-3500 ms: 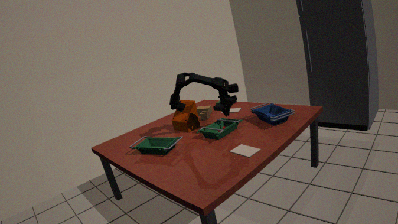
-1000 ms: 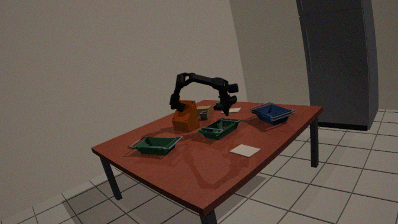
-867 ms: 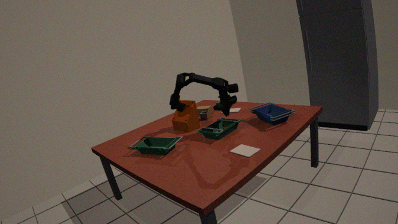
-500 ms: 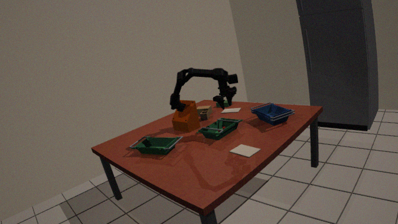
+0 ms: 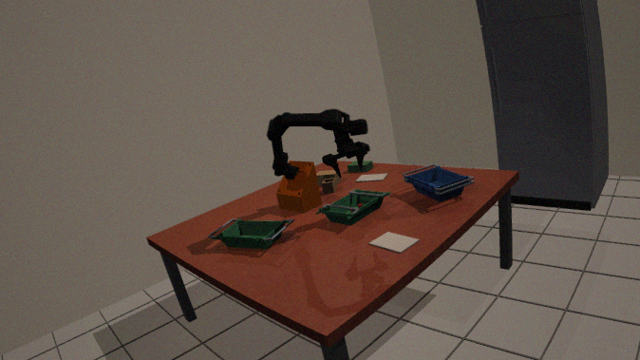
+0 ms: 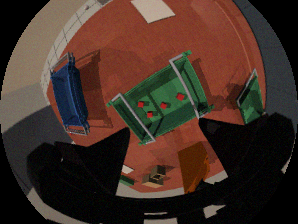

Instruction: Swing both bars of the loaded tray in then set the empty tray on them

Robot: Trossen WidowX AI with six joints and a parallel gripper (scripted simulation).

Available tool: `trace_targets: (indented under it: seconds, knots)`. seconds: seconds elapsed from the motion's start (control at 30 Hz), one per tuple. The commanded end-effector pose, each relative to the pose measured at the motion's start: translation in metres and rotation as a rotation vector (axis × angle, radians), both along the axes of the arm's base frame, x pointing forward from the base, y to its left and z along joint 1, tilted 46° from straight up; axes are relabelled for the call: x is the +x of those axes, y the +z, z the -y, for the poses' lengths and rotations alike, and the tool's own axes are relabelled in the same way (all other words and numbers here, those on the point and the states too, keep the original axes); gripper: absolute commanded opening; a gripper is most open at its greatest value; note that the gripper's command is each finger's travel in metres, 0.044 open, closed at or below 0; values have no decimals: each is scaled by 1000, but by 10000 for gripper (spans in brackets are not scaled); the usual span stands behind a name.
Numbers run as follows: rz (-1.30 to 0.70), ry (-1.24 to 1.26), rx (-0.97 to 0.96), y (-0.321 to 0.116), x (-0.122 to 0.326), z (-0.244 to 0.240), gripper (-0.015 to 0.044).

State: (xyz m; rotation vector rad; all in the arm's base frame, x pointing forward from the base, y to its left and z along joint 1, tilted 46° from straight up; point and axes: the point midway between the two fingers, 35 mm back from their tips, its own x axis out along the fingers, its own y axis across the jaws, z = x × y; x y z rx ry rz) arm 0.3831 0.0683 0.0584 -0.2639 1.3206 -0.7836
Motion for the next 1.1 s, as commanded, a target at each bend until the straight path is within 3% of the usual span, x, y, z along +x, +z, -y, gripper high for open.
trace_targets:
  seconds: [0.0, 0.4, 0.73, 1.07]
  knots:
    - [185, -247, 66, 34, -5, 59, 440]
    - [858, -1053, 161, 115, -104, 225, 440]
    - [1580, -1657, 89, 151, -234, 289, 440]
    - [1632, -1690, 81, 151, -242, 293, 440]
